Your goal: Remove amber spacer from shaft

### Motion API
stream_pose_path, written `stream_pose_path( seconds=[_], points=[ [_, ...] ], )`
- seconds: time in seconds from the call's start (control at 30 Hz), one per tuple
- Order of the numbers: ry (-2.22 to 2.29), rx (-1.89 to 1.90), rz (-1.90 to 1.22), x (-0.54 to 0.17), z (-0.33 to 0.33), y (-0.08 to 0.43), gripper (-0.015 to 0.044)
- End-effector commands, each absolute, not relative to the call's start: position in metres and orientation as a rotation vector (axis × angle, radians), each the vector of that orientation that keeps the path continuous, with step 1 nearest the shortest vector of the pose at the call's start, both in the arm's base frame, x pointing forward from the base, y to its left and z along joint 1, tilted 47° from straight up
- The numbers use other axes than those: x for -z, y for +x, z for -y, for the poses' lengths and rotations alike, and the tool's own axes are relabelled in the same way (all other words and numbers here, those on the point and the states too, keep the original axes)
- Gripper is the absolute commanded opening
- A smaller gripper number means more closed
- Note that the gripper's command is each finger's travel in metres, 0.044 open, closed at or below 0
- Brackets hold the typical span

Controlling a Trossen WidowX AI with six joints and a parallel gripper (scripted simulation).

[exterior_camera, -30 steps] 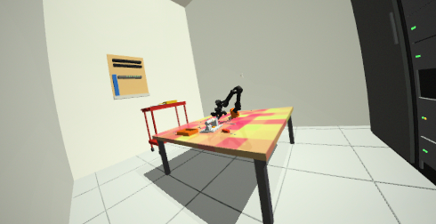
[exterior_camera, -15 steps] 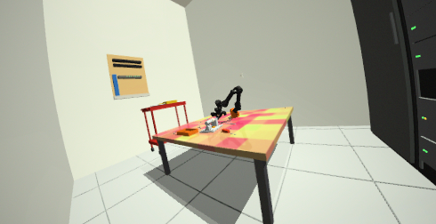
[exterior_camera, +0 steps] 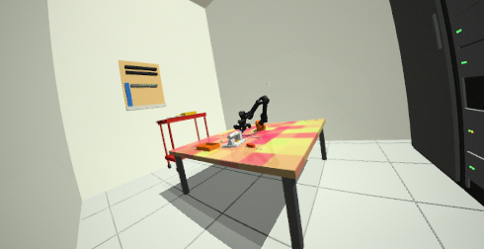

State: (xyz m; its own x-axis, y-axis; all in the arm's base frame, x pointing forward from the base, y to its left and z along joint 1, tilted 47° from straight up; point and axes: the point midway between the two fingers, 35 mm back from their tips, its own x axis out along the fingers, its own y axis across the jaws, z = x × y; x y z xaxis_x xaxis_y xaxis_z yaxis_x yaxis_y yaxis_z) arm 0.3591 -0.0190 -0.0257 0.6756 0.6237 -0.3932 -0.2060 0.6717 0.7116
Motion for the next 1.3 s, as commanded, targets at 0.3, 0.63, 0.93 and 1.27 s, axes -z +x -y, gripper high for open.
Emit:
stream_pose_path(
  seconds=[0.3, 0.63, 0.93, 1.27],
  points=[
    [0.68, -0.504, -0.673, 0.024, 0.02, 0.366, 0.0],
    [0.68, -0.504, -0.673, 0.024, 0.019, 0.369, 0.0],
    [0.68, -0.504, -0.672, 0.023, 0.019, 0.372, 0.0],
    [0.68, -0.505, -0.672, 0.023, 0.018, 0.375, 0.0]
  ],
)
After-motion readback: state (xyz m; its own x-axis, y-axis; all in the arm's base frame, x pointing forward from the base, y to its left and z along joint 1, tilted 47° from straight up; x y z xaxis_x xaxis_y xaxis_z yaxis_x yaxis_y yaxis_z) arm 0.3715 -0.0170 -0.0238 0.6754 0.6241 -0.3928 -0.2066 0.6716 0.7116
